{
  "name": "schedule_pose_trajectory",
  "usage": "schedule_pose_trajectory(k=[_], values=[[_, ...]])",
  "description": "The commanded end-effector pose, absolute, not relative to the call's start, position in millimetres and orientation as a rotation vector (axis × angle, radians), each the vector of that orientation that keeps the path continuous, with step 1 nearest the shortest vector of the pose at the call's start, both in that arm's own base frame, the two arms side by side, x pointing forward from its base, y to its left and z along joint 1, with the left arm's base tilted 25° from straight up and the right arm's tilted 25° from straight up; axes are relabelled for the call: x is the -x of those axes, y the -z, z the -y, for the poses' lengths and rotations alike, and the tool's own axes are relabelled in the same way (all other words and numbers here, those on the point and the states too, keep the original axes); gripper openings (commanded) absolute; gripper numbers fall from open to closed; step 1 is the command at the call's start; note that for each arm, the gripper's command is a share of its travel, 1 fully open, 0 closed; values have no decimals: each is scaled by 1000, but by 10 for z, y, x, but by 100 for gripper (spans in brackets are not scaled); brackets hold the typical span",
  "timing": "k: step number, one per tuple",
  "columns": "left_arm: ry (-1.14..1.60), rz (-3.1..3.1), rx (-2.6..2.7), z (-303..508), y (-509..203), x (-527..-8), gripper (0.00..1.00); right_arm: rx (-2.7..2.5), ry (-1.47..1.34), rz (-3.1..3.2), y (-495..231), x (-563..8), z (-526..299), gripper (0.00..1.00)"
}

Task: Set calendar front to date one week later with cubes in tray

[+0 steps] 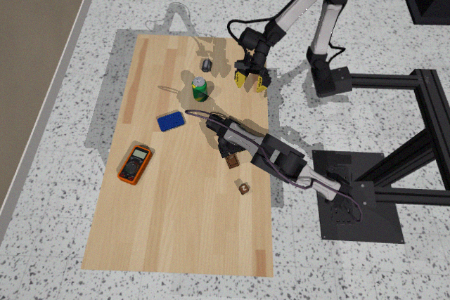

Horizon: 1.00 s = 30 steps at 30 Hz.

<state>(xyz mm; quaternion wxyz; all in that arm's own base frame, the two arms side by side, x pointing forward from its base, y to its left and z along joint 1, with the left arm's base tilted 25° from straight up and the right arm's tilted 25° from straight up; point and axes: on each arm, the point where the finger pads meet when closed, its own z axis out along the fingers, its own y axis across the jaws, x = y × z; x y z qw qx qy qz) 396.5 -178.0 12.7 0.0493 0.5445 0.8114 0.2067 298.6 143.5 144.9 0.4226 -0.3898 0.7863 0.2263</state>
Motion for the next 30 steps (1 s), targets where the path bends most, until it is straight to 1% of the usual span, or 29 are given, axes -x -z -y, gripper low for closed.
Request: schedule_pose_trajectory(k=[1, 5, 7, 8, 17, 19, 21, 22, 30], values=[[-647, -2423, -1662, 1810, -152, -4134, 55, 985, -560, -1917, -1588, -2969, -1430, 100], [-648, -2431, -1666, 1746, -2, -4194, 55, 983, -557, -1912, -1613, -2982, -1429, 100], [-646, -2420, -1657, 1774, -66, -4206, 49, 983, -557, -1912, -1613, -2982, -1429, 100], [-643, -2410, -1647, 1802, -102, -4191, 48, 983, -557, -1912, -1613, -2982, -1429, 100], [-641, -2399, -1634, 1805, -203, -4182, 23, 982, -555, -1913, -1611, -2984, -1427, 100], [-641, -2399, -1634, 1805, -203, -4182, 23, 982, -555, -1913, -1611, -2984, -1427, 100], [-633, -2407, -1642, 1800, -163, -4165, 19, 982, -554, -1912, -1612, -2985, -1427, 100], [-641, -2410, -1656, 1806, -148, -4137, 19, 982, -554, -1912, -1612, -2985, -1427, 100], [-642, -2404, -1646, 1950, -617, -3968, 19, 982, -554, -1912, -1612, -2985, -1427, 100]])
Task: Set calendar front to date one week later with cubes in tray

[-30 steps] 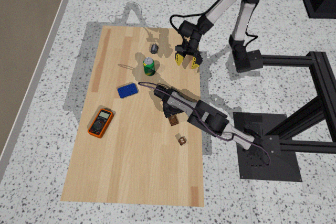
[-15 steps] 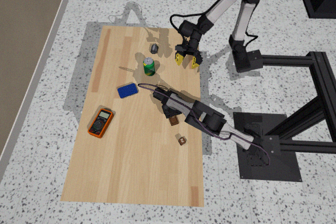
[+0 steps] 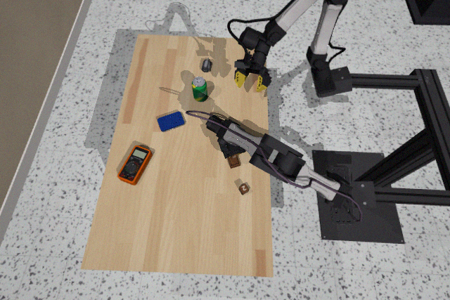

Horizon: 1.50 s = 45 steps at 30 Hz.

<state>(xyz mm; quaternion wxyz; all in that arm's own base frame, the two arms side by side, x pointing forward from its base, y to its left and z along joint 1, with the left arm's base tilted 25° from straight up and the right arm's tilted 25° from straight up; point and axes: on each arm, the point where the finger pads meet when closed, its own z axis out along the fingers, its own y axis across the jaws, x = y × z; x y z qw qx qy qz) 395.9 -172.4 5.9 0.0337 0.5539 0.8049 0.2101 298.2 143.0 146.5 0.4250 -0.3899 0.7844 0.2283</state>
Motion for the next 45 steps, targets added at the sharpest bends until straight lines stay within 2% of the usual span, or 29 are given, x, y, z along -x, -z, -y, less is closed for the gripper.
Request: schedule_pose_trajectory(k=[1, 7, 14, 21, 29, 35, 45], values=[[-641, -2404, -1646, 1961, -655, -3951, 19, 982, -554, -1912, -1612, -2985, -1427, 100], [-643, -2378, -1663, 1988, -676, -3962, 19, 989, -557, -1916, -1599, -2970, -1428, 100], [-686, -2165, -1919, 2105, -526, -3876, 19, 1147, -532, -1877, -1472, -2758, -1369, 100], [-703, -1781, -2394, 2227, -63, -3401, 19, 1416, -457, -1714, -1378, -2322, -1183, 100], [-711, -1584, -2657, 2119, 325, -3104, 19, 1522, -399, -1599, -1353, -2054, -1070, 100], [-705, -1538, -2740, 2030, 438, -2945, 19, 1562, -367, -1541, -1328, -1912, -1012, 100], [-705, -1539, -2735, 2044, 418, -2959, 19, 1556, -337, -1544, -1326, -1923, -975, 100]])
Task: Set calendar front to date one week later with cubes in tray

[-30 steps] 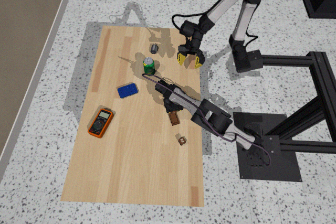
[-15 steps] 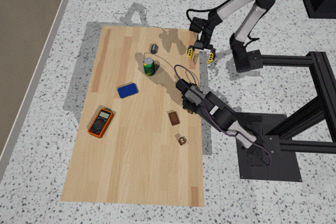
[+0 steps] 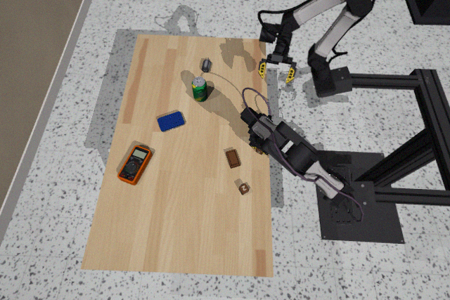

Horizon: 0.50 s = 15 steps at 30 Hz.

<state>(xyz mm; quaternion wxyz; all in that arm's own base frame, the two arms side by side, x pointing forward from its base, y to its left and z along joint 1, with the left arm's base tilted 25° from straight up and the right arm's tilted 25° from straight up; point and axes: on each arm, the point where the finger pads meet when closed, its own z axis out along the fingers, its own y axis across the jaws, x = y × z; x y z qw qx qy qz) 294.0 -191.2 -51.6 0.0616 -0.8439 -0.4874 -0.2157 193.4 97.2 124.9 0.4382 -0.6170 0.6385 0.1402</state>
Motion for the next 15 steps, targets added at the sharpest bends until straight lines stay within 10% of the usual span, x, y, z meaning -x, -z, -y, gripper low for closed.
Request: schedule_pose_trajectory(k=[1, 15], values=[[672, 1467, 2607, 2044, 418, -2959, 19, 1556, -337, -1544, -1326, -1923, -975, 100], [677, 1488, 2620, 2126, 381, -3085, 19, 1556, -337, -1545, -1325, -1922, -975, 100]])
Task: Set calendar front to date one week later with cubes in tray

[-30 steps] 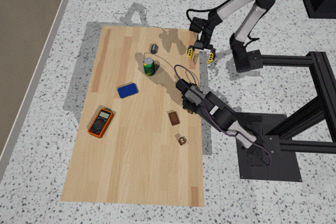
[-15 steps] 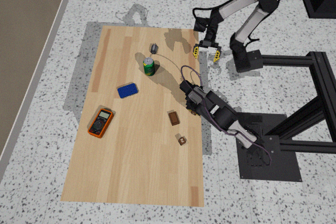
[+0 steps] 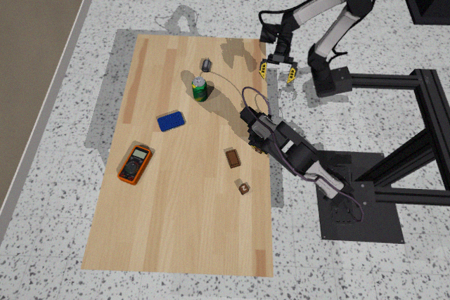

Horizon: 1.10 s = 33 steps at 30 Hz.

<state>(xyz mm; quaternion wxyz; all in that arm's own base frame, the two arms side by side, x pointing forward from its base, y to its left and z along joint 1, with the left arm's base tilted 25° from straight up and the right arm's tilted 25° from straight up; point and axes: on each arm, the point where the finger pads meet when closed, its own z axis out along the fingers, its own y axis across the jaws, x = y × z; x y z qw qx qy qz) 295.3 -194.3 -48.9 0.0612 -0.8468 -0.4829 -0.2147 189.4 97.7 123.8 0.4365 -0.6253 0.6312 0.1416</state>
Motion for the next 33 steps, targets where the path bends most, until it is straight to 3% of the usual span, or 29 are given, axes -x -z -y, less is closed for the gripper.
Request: schedule_pose_trajectory(k=[1, 26, 28, 31, 32, 33], values=[[672, 1488, 2612, 2104, 415, -3095, 19, 1556, -337, -1545, -1325, -1922, -975, 100], [675, 1491, 2612, 1994, 501, -3064, 19, 1556, -338, -1545, -1325, -1921, -975, 100], [672, 1487, 2609, 1985, 499, -3054, 41, 1556, -338, -1545, -1325, -1921, -975, 100], [669, 1488, 2604, 1989, 524, -3058, 43, 1556, -338, -1545, -1325, -1921, -975, 100], [670, 1484, 2603, 1983, 497, -3023, 54, 1556, -338, -1546, -1324, -1920, -975, 100], [679, 1481, 2603, 1992, 457, -2996, 55, 1556, -338, -1546, -1324, -1920, -975, 100]])
